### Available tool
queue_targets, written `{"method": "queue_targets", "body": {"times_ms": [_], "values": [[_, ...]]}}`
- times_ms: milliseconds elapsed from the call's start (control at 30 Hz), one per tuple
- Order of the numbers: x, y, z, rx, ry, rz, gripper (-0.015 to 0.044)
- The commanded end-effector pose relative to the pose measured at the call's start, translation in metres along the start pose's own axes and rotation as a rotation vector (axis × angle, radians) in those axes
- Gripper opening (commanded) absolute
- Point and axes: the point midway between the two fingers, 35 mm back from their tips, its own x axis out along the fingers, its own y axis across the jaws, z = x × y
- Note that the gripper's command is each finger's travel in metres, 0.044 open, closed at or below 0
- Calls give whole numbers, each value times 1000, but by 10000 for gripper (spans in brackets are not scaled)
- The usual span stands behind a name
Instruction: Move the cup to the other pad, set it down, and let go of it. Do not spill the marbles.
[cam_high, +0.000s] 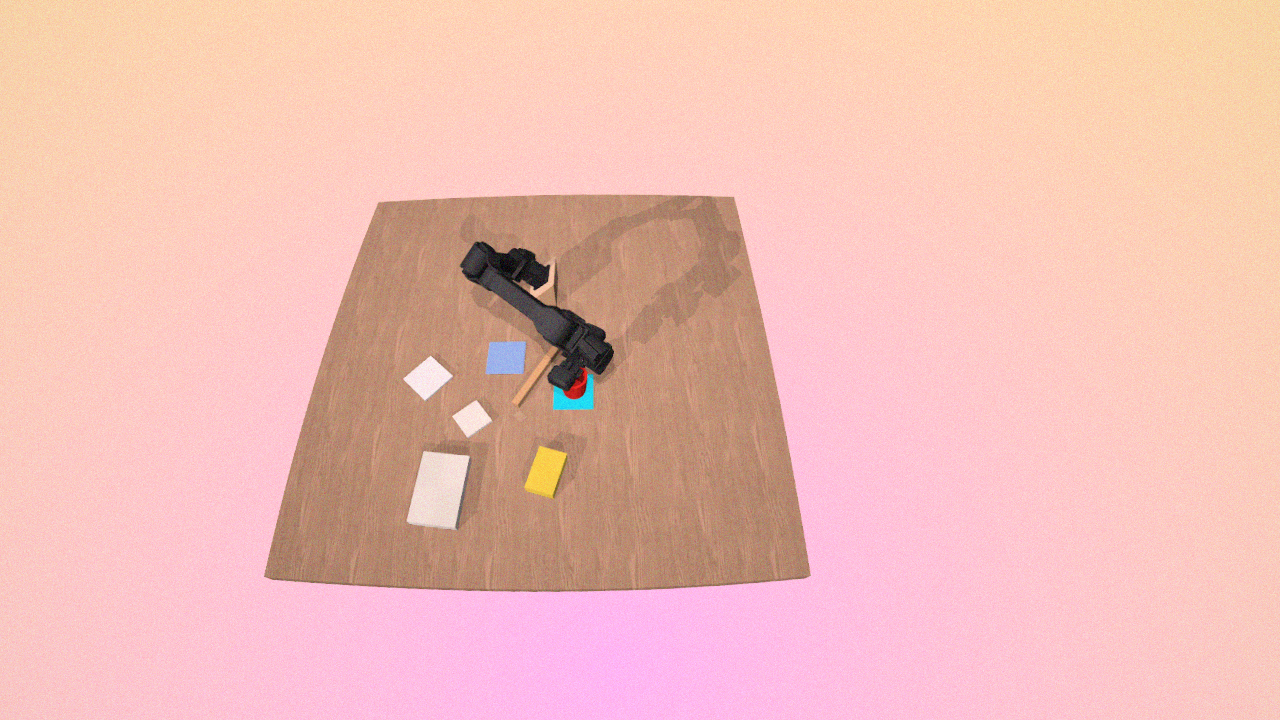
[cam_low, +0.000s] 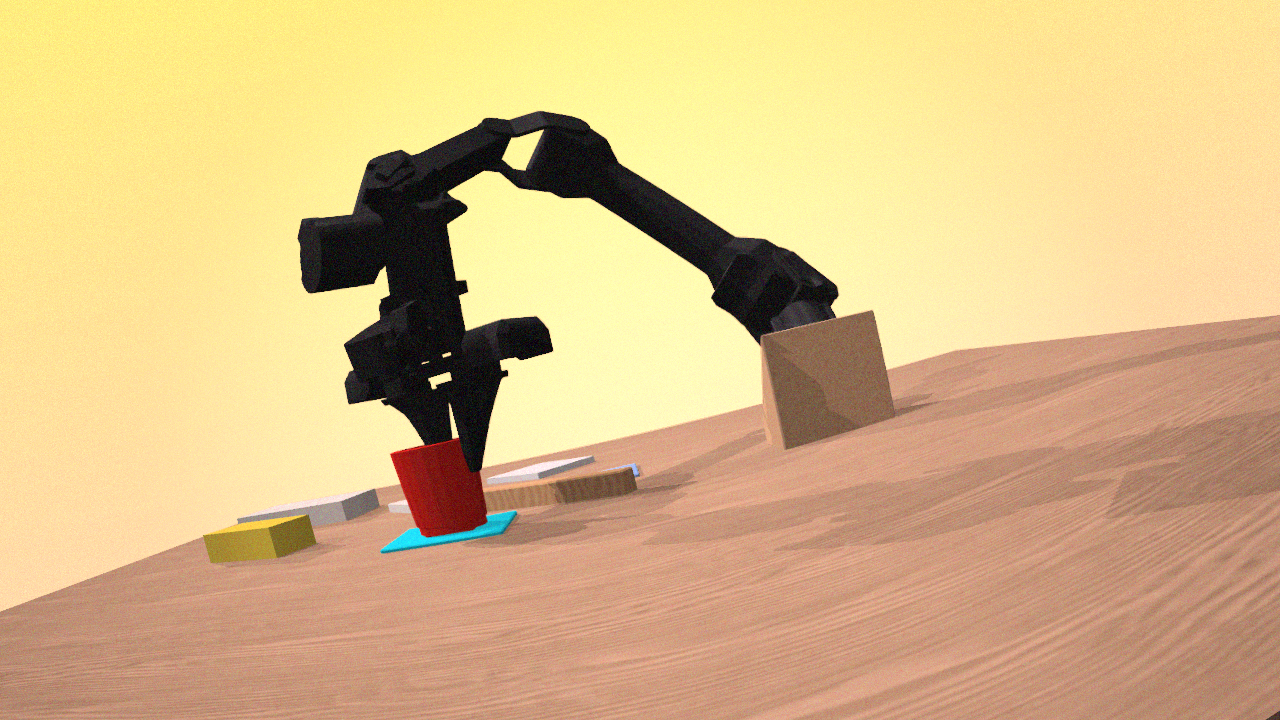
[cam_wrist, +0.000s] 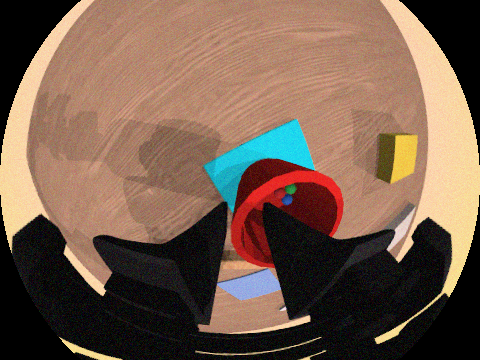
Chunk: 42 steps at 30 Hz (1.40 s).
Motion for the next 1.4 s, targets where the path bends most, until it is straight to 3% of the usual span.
{"method": "queue_targets", "body": {"times_ms": [0,1100,1367], "values": [[-5,-1,1,5,-3,1,128],[-47,1,0,-3,2,0,128],[-43,1,0,-10,8,-2,338]]}}
